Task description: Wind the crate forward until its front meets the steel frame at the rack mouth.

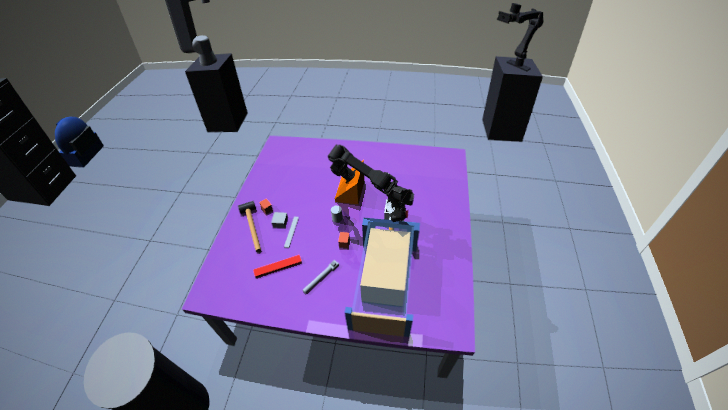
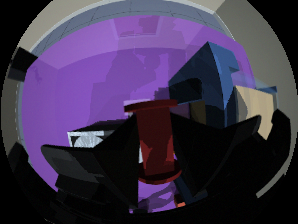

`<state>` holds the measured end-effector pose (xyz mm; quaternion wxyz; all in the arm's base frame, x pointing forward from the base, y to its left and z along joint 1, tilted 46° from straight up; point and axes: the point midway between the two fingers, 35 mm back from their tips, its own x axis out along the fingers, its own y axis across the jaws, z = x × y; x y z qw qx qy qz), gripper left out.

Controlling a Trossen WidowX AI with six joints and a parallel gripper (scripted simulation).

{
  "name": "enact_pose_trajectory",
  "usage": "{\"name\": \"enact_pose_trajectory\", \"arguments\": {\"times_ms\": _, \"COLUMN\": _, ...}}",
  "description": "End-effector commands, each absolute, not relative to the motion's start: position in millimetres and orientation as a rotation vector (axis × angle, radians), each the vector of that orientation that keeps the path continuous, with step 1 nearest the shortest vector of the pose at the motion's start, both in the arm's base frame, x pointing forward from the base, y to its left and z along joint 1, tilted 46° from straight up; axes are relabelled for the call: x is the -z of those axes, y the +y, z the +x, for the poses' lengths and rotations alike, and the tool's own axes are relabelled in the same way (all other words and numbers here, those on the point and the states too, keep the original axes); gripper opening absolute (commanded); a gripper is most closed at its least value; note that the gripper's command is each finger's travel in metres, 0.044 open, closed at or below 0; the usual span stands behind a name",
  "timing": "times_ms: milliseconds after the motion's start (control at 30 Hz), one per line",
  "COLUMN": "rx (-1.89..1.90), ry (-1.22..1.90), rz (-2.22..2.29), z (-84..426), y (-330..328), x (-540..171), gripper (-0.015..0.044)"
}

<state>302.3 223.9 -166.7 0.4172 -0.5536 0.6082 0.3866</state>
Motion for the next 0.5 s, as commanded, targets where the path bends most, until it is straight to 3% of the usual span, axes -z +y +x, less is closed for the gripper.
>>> {"name": "enact_pose_trajectory", "arguments": {"times_ms": 0, "rx": -1.012, "ry": 1.519, "rz": -1.371, "z": 289, "y": 239, "x": 180, "gripper": 0.0000}}
{"name": "enact_pose_trajectory", "arguments": {"times_ms": 467, "rx": -1.014, "ry": 1.518, "rz": -1.369, "z": 275, "y": 251, "x": 189, "gripper": 0.0000}}
